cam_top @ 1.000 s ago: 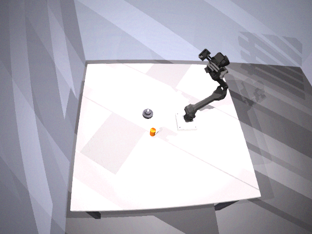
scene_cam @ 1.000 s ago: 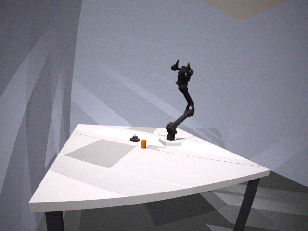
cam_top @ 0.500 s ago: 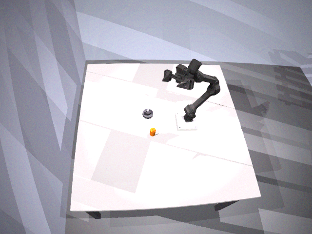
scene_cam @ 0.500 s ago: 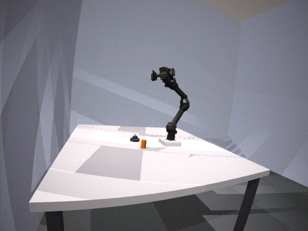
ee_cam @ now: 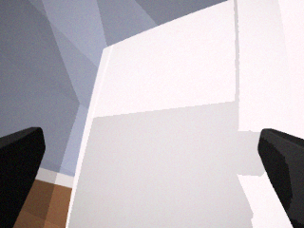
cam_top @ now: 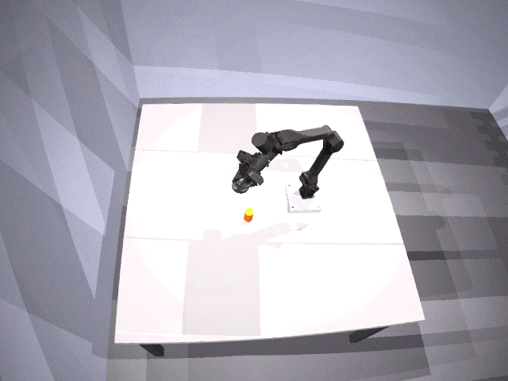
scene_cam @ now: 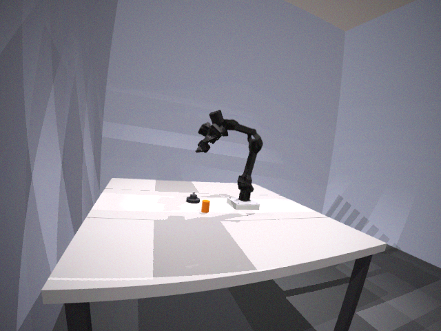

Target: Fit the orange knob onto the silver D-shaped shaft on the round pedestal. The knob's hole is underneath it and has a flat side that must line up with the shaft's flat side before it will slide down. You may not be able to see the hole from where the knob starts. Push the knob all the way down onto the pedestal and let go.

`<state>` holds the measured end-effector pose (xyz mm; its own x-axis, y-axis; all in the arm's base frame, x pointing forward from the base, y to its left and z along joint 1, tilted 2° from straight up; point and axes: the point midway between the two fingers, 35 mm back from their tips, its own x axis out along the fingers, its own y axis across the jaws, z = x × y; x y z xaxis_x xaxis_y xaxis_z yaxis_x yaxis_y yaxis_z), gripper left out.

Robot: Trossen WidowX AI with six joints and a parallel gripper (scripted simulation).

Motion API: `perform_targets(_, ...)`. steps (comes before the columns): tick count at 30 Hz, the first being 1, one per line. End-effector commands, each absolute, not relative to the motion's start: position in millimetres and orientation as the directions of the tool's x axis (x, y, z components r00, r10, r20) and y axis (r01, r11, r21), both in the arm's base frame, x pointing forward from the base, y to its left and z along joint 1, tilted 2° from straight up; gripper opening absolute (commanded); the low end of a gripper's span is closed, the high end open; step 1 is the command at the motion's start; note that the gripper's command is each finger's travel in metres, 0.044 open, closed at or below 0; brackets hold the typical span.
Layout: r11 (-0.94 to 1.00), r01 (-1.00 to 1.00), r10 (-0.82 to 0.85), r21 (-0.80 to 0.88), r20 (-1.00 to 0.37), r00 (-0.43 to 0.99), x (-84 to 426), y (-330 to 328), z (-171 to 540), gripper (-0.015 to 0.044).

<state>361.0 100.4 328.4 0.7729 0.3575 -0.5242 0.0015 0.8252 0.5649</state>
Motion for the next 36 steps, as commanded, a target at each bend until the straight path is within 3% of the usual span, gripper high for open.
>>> perform_targets(1, 0.839, 0.172, 0.291, 0.516, -0.693, 0.66, 363.4, 97.5, 277.1, 0.044)
perform_targets(7, 0.853, 0.447, 0.127, 0.268, -0.939, 0.32, 342.0, 85.5, 182.2, 0.044)
perform_targets(12, 0.837, 0.547, -0.014, 0.002, -1.0, 0.026, 309.1, 72.0, 132.2, 0.044)
perform_targets(36, 0.836, 0.549, -0.02, -0.009, -1.0, 0.014, 304.8, 70.2, 76.4, 0.044)
